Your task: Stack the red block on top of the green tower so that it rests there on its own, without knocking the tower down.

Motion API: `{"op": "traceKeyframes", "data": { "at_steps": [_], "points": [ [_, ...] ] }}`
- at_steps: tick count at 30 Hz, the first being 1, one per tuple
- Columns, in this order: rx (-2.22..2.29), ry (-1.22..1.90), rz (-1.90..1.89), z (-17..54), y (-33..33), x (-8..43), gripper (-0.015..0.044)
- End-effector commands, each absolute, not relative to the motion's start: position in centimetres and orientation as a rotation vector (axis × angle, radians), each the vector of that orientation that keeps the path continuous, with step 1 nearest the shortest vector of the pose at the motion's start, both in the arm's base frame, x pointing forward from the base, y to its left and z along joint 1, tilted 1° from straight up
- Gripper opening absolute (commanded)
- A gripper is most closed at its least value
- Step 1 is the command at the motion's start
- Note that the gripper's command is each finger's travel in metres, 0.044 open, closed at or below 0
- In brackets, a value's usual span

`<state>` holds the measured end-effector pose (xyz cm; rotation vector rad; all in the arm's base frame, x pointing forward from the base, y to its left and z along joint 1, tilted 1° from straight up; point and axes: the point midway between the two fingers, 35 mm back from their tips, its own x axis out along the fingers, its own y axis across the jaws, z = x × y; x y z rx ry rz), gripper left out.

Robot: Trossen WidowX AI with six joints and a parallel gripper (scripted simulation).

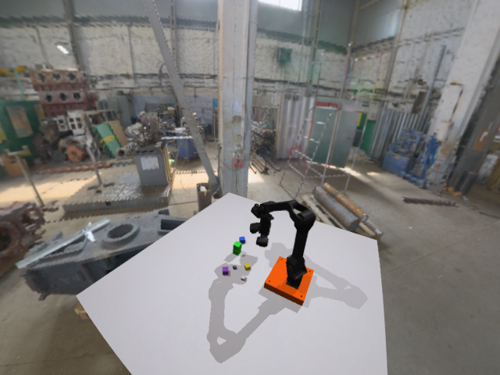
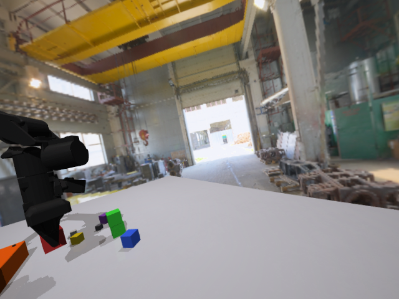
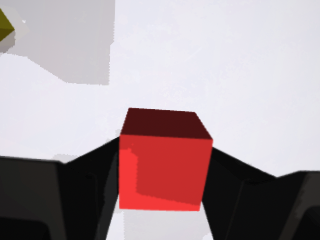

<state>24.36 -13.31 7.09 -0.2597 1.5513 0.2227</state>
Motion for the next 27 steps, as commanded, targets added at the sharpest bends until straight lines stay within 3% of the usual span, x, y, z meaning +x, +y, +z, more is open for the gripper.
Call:
{"op": "traceKeyframes", "data": {
  "at_steps": [1,18,27],
  "points": [
    [-0.262,1.545,0.224,9.4,-13.2,24.4,0.0000],
    [-0.263,1.545,0.224,12.3,-13.2,24.5,0.0000],
    [-0.295,1.531,0.236,12.9,-11.1,29.0,0.0000]
  ]
}}
